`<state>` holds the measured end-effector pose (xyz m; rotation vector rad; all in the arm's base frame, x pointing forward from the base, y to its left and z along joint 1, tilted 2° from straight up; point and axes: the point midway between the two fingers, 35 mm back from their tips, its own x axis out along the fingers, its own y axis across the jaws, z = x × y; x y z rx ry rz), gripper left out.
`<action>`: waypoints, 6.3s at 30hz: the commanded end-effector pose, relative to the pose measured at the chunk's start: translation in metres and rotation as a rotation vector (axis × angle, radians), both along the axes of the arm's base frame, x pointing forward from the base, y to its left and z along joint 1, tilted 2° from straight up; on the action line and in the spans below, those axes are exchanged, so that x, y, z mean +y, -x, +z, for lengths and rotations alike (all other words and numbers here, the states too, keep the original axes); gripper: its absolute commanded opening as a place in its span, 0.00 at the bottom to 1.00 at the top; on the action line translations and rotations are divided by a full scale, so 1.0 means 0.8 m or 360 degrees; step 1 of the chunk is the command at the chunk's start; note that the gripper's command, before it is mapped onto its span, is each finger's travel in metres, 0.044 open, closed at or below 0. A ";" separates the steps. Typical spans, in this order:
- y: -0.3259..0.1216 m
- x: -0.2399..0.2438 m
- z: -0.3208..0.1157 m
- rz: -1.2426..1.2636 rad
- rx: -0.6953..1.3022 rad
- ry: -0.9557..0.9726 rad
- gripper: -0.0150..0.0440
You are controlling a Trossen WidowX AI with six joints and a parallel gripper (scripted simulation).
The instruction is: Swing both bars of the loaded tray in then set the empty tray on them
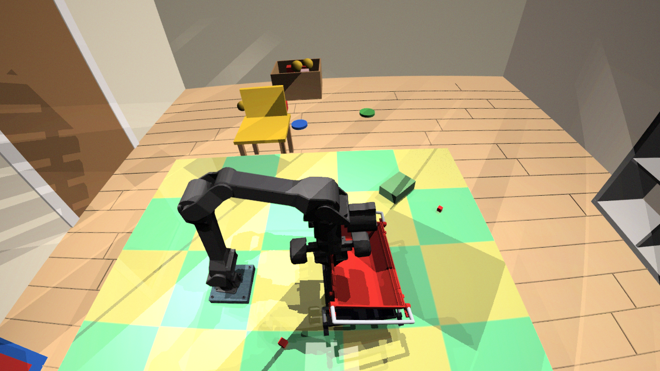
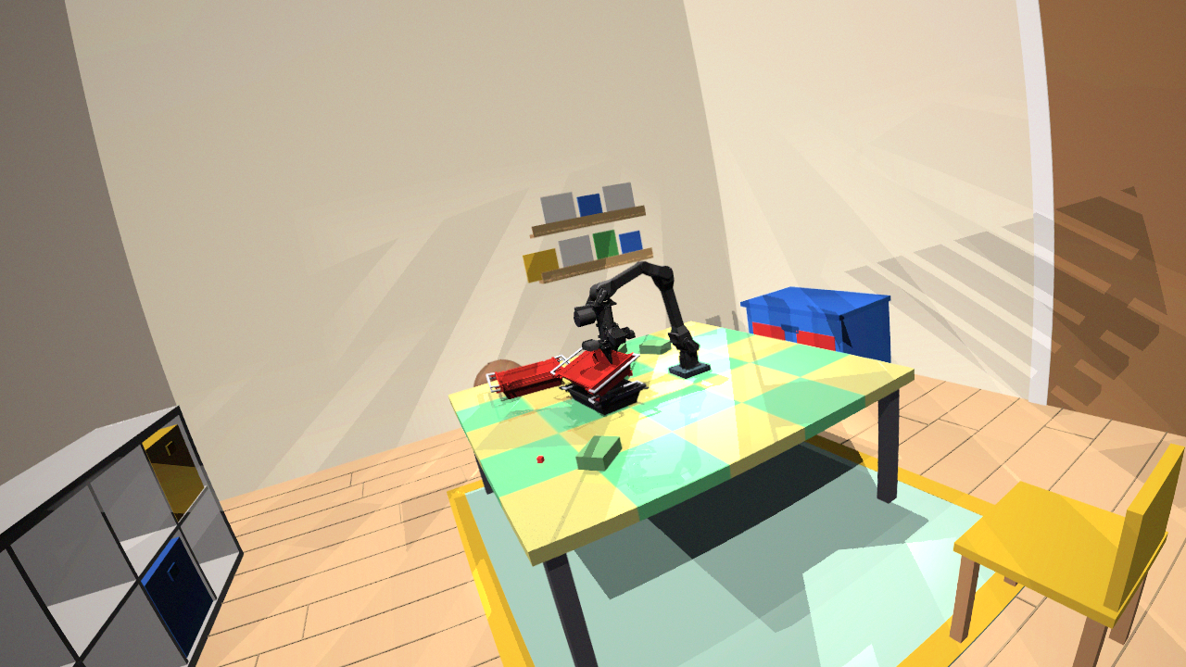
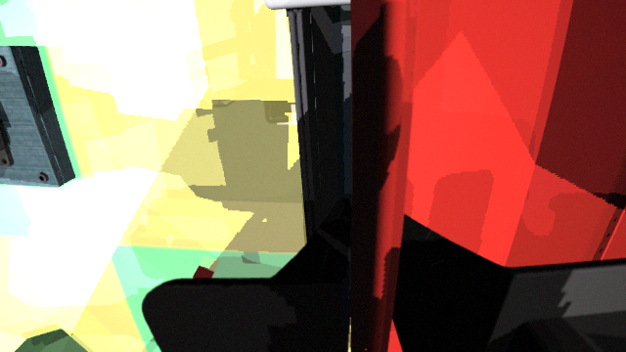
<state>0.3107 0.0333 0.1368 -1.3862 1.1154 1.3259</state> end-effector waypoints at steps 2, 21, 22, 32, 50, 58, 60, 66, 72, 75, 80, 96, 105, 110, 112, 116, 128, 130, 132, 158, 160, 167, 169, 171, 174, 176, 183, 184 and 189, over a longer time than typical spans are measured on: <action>0.005 -0.001 -0.008 0.0008 0.0022 0.0003 0.25; 0.009 -0.002 -0.016 0.0008 0.0022 0.0003 0.25; 0.009 -0.002 -0.017 0.0008 0.0022 0.0003 0.25; 0.012 -0.003 -0.024 0.0008 0.0022 0.0003 0.25; 0.012 -0.003 -0.024 0.0008 0.0022 0.0003 0.25; 0.013 -0.003 -0.026 0.0008 0.0022 0.0003 0.25; 0.013 -0.004 -0.028 0.0008 0.0023 0.0003 0.25; 0.016 -0.004 -0.034 0.0008 0.0023 0.0003 0.25; 0.016 -0.004 -0.034 0.0008 0.0023 0.0003 0.25; 0.016 -0.004 -0.034 0.0008 0.0023 0.0003 0.25; 0.016 -0.004 -0.034 0.0008 0.0023 0.0003 0.25; 0.016 -0.004 -0.034 0.0008 0.0023 0.0003 0.25; 0.016 -0.004 -0.034 0.0008 0.0023 0.0003 0.25; 0.016 -0.004 -0.034 0.0008 0.0023 0.0003 0.25; 0.016 -0.004 -0.034 0.0008 0.0023 0.0003 0.25; 0.016 -0.004 -0.034 0.0008 0.0023 0.0003 0.25; 0.014 -0.004 -0.034 0.0003 -0.0003 -0.0002 0.25; 0.015 -0.004 -0.038 0.0005 0.0008 0.0000 0.25; 0.018 -0.005 -0.044 0.0007 0.0019 0.0003 0.25; 0.018 -0.005 -0.045 0.0008 0.0023 0.0003 0.25; 0.018 -0.005 -0.045 0.0008 0.0023 0.0003 0.25; 0.018 -0.005 -0.045 0.0008 0.0023 0.0003 0.25; 0.018 -0.005 -0.045 0.0008 0.0023 0.0003 0.25; 0.018 -0.005 -0.045 0.0008 0.0023 0.0003 0.25; 0.018 -0.005 -0.045 0.0008 0.0023 0.0003 0.25; 0.018 -0.005 -0.045 0.0008 0.0023 0.0003 0.25; 0.018 -0.005 -0.045 0.0008 0.0023 0.0003 0.25; 0.018 -0.005 -0.045 0.0008 0.0023 0.0003 0.25; 0.018 -0.005 -0.045 0.0008 0.0023 0.0003 0.25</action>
